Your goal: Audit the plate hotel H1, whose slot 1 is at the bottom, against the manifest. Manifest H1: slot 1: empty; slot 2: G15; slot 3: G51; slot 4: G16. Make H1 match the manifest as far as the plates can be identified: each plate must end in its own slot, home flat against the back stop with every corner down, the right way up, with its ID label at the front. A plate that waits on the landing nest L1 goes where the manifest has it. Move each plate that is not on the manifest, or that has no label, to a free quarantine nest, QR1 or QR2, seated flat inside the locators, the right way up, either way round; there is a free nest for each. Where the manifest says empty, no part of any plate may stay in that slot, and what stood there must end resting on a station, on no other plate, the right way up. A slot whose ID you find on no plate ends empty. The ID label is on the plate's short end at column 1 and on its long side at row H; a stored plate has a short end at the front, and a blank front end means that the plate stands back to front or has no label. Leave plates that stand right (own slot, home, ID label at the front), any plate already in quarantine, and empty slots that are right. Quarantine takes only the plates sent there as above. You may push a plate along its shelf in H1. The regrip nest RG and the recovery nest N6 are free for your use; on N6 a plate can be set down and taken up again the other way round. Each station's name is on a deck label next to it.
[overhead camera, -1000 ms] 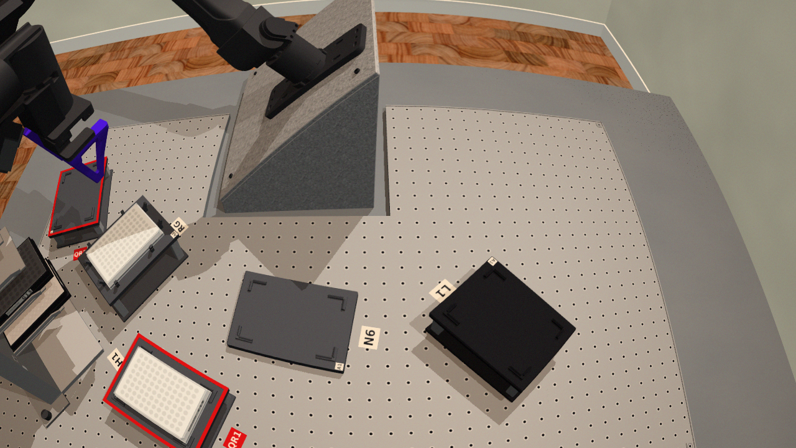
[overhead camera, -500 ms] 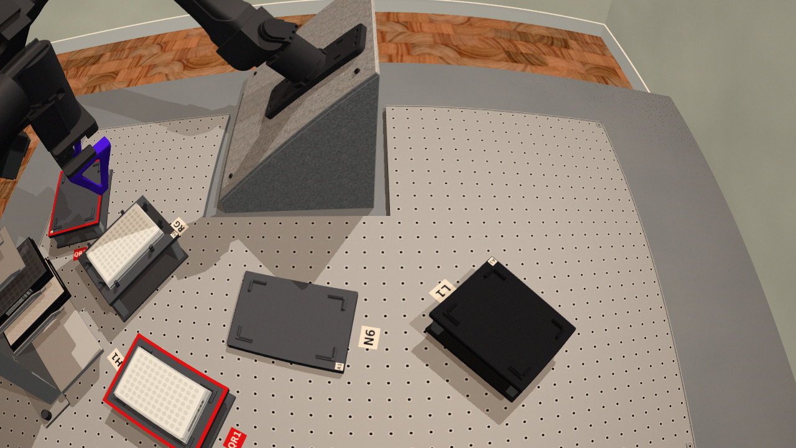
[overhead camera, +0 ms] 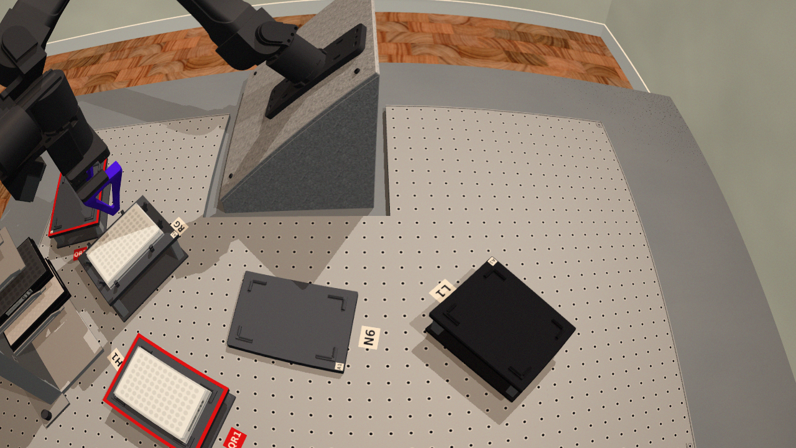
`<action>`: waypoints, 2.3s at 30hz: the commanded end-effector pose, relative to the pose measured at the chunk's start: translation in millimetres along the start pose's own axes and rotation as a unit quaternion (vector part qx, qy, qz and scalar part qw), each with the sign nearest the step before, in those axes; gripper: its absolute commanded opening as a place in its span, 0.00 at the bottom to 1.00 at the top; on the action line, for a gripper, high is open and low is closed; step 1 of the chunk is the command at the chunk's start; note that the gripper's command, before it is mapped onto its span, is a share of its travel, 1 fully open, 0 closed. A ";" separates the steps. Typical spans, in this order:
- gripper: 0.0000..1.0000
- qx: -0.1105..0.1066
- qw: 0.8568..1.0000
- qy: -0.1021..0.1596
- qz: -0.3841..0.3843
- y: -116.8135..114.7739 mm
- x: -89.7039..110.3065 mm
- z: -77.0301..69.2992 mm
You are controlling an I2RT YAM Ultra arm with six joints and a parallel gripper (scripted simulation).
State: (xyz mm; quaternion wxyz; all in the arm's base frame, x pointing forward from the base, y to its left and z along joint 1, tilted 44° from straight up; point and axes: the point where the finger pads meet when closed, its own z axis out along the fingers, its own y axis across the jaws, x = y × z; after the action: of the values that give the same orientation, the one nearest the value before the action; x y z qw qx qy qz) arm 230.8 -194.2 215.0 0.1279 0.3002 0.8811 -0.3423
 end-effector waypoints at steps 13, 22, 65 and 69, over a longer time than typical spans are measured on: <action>1.00 -0.008 1.000 -0.023 0.000 3.9 -12.7 37.5; 1.00 -0.008 1.000 -0.023 0.000 4.0 -12.7 38.6; 1.00 -0.008 1.000 -0.023 0.000 4.4 -14.0 66.5; 1.00 -0.008 1.000 -0.023 0.000 4.4 -14.2 71.9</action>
State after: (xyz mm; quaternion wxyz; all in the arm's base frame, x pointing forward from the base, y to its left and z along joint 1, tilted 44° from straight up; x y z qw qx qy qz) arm 241.1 -245.6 162.7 0.1387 0.2951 0.8817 -0.3410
